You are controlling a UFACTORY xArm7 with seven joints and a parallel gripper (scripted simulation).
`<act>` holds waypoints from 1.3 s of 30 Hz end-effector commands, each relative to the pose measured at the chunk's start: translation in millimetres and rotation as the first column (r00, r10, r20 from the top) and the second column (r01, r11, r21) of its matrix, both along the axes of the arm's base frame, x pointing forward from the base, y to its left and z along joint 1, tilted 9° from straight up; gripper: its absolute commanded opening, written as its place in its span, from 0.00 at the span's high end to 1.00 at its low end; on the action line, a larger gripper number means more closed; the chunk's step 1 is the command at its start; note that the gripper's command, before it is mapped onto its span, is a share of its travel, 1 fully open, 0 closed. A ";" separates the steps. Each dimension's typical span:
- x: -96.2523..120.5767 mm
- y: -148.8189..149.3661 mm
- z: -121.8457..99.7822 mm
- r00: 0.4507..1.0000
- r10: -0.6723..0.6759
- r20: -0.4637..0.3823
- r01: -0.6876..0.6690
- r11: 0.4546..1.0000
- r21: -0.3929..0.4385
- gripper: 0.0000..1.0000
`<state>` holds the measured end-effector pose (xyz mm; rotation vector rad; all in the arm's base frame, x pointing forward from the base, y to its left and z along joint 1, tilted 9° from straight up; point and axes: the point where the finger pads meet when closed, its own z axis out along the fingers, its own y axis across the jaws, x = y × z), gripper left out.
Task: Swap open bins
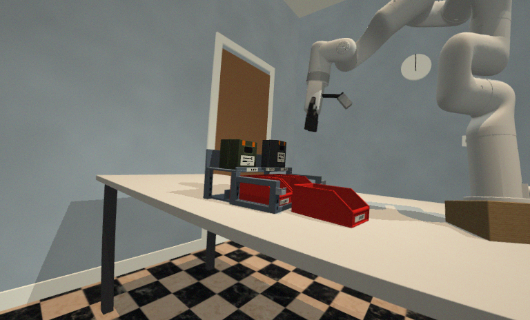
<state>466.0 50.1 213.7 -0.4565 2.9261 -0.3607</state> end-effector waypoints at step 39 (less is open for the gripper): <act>-16.4 8.4 -10.8 0.985 -0.165 -0.057 0.169 0.984 0.060 0.00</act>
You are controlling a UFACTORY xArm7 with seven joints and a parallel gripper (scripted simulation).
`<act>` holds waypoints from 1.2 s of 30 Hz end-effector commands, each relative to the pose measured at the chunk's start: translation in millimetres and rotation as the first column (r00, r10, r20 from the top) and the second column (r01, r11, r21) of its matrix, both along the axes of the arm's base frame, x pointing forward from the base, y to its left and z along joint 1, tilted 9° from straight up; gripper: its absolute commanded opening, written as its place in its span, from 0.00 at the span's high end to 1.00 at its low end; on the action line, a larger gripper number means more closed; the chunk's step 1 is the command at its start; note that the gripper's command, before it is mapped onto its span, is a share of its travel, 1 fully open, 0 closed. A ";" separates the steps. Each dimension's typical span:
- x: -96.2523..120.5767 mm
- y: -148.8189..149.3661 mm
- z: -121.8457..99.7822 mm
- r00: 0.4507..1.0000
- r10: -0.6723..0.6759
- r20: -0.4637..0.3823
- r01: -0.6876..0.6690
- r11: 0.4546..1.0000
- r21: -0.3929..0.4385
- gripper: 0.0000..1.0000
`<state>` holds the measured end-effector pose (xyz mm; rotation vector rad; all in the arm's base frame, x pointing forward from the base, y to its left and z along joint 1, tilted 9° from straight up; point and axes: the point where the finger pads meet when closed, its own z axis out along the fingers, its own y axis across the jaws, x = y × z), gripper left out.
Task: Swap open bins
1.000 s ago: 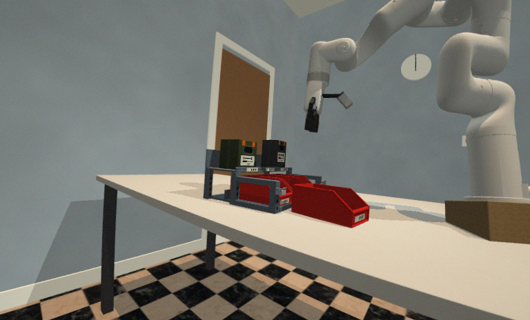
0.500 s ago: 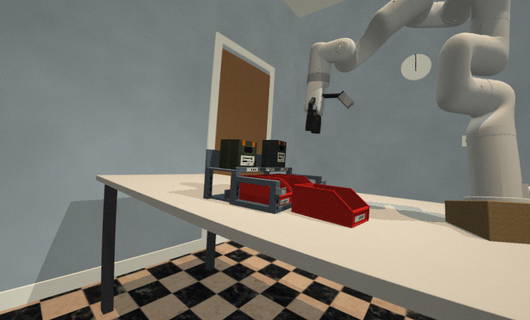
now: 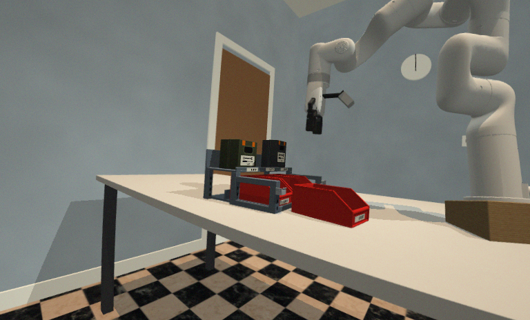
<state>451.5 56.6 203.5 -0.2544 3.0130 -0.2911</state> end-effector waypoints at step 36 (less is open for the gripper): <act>-9.7 6.2 -5.4 0.995 -0.099 -0.034 0.100 0.994 0.034 0.00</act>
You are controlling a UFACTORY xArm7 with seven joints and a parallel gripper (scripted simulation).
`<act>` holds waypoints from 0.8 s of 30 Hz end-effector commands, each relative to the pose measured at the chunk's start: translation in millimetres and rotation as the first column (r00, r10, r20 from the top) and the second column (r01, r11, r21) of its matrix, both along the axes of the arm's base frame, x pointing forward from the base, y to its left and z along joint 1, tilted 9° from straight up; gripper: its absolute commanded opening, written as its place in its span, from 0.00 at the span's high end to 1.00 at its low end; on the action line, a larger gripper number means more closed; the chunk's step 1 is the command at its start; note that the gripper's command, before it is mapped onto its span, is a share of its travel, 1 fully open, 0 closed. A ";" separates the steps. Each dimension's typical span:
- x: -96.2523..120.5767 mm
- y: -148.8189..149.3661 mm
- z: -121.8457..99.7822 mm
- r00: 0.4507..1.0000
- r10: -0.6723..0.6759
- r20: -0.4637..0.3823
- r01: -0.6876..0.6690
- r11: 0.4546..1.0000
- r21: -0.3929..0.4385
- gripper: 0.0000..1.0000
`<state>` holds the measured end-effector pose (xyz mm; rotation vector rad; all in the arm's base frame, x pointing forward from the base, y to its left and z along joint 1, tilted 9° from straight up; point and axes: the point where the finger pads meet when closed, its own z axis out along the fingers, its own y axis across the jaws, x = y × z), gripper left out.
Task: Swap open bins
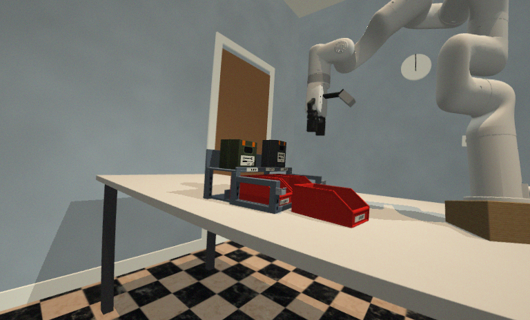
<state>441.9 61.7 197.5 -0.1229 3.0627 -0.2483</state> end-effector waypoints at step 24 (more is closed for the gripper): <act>-1.8 2.1 -0.3 1.000 -0.025 -0.006 0.025 1.000 0.009 0.00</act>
